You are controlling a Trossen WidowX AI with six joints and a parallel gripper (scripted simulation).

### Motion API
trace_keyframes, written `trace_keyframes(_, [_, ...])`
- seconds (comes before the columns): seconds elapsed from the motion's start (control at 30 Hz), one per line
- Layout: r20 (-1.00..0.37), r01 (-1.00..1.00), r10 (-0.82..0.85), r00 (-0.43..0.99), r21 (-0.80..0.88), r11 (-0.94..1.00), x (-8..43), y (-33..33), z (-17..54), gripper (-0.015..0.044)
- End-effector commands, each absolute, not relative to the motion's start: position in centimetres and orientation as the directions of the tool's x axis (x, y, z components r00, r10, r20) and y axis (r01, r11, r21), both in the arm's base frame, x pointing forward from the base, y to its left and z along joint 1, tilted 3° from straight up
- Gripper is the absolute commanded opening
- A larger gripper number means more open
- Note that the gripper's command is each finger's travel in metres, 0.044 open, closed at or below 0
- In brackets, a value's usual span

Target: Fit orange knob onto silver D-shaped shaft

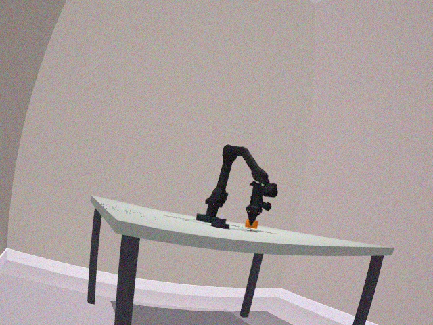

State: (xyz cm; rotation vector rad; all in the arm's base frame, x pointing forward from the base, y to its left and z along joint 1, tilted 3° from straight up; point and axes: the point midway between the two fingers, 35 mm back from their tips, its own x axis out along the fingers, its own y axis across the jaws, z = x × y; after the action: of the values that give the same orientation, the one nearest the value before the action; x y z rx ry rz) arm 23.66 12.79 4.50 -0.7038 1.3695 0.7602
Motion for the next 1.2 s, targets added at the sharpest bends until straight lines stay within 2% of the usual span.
trace_keyframes(0.0, [-0.997,-0.854,0.065,0.047,-0.006,0.52,23.7,12.8,4.6,0.0179])
trace_keyframes(0.17, [-0.997,-0.866,0.065,0.047,-0.008,0.5,23.7,12.8,4.6,0.0179])
trace_keyframes(0.67, [-0.997,-0.999,0.065,0.047,-0.045,0.03,23.7,12.8,4.6,0.0179])
trace_keyframes(1.17, [-0.997,-0.999,0.065,0.047,-0.045,0.024,23.7,12.9,3.2,0.0179])
